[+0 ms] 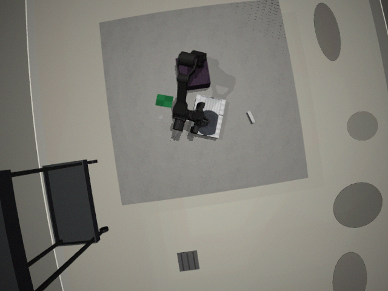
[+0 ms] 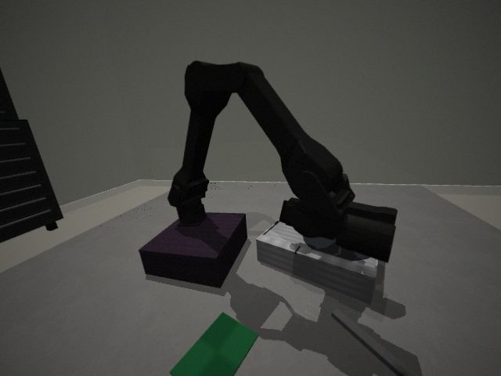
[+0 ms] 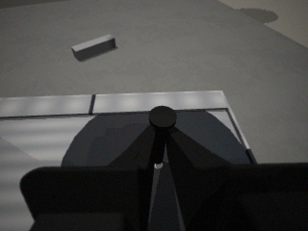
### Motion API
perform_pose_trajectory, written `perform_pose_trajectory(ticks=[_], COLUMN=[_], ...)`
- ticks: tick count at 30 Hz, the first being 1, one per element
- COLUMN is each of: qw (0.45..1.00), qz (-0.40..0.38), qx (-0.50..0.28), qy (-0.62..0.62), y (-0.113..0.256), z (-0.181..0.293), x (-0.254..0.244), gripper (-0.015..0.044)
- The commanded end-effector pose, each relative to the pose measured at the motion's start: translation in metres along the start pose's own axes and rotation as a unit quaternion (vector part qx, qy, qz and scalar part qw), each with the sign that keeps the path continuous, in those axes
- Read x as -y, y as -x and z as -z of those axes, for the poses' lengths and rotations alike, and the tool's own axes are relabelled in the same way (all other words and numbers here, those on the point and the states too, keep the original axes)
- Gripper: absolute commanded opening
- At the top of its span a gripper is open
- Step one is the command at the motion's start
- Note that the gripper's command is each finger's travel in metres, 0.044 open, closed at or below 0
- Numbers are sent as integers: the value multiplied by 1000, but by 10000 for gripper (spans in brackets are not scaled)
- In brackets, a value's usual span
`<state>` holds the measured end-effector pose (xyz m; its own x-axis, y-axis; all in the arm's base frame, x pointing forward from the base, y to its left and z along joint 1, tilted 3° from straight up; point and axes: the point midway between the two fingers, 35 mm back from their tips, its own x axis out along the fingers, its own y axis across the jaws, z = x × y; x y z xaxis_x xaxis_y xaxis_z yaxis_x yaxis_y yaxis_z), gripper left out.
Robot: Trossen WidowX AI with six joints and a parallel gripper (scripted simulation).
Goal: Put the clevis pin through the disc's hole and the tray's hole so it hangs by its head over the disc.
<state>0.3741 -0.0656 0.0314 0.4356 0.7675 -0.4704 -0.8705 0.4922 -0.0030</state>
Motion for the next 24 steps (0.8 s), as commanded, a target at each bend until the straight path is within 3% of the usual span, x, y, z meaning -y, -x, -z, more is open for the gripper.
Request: perform_pose_trajectory(ticks=[1,24], qw=[1000,1000], qz=[1,1], qx=[3,3], qy=[-1,-1], y=[-2,-4], z=[3,9], x=[0,0], gripper=[0,0])
